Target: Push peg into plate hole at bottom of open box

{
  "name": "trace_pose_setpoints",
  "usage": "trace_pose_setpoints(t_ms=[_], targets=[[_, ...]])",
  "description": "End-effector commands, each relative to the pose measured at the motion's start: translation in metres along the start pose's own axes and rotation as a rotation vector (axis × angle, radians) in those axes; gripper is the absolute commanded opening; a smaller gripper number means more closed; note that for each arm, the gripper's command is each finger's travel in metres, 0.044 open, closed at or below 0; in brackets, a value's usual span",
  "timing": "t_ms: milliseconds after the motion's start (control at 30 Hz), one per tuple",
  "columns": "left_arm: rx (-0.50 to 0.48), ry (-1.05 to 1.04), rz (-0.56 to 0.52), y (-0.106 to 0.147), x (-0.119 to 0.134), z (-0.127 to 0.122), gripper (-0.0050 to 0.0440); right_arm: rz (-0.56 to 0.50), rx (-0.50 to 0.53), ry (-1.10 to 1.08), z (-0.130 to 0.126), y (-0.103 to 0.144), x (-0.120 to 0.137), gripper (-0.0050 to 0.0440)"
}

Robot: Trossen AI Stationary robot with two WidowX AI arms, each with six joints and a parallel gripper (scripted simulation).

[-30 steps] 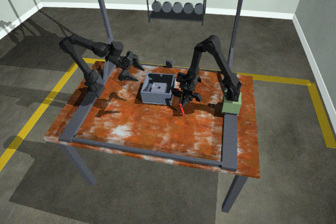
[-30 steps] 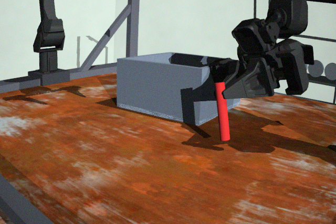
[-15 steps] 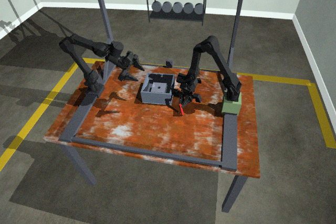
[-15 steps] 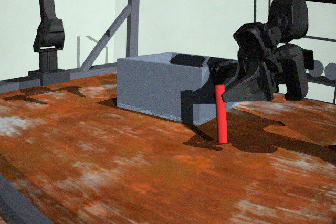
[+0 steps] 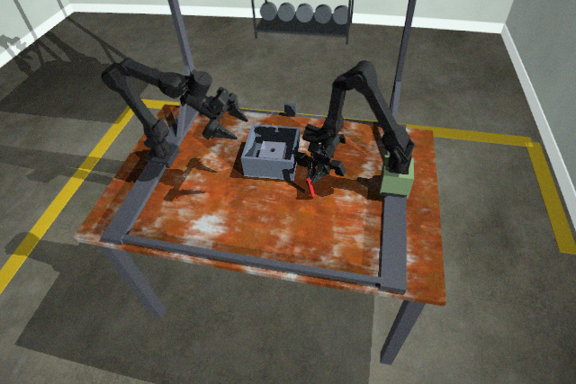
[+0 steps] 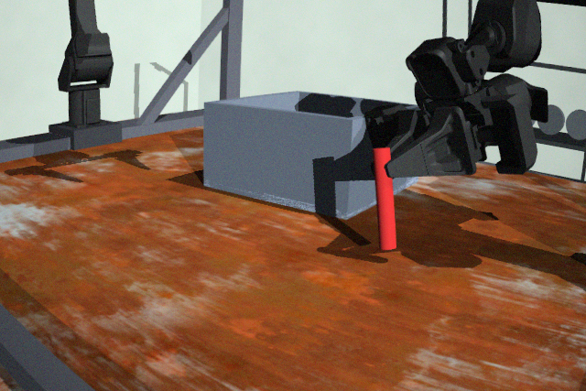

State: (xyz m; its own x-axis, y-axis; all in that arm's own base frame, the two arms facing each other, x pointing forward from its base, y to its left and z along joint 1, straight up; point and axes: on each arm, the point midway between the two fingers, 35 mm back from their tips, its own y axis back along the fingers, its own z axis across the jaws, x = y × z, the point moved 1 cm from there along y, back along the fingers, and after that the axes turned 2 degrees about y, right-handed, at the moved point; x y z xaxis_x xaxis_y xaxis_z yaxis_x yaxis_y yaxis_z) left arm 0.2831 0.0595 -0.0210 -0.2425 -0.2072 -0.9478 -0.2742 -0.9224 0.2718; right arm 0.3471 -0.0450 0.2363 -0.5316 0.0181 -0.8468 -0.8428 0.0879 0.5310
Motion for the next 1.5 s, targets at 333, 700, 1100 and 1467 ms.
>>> trace_pose_setpoints(t_ms=[333, 700, 1100, 1467], targets=[[0.039, -0.333, 0.12, -0.01, 0.032, 0.037, 0.0025, -0.024, 0.001, -0.001, -0.001, 0.005, -0.007, 0.044], [0.114, -0.349, 0.097, -0.006, 0.023, 0.043, 0.0025, -0.024, 0.001, -0.001, -0.001, 0.005, -0.007, 0.044], [0.246, -0.471, 0.15, -0.007, 0.039, 0.065, 0.0025, -0.024, 0.001, -0.001, -0.001, 0.005, -0.007, 0.044], [0.349, -0.391, 0.115, -0.005, 0.028, 0.057, 0.0025, -0.024, 0.001, -0.001, -0.001, 0.005, -0.007, 0.044]])
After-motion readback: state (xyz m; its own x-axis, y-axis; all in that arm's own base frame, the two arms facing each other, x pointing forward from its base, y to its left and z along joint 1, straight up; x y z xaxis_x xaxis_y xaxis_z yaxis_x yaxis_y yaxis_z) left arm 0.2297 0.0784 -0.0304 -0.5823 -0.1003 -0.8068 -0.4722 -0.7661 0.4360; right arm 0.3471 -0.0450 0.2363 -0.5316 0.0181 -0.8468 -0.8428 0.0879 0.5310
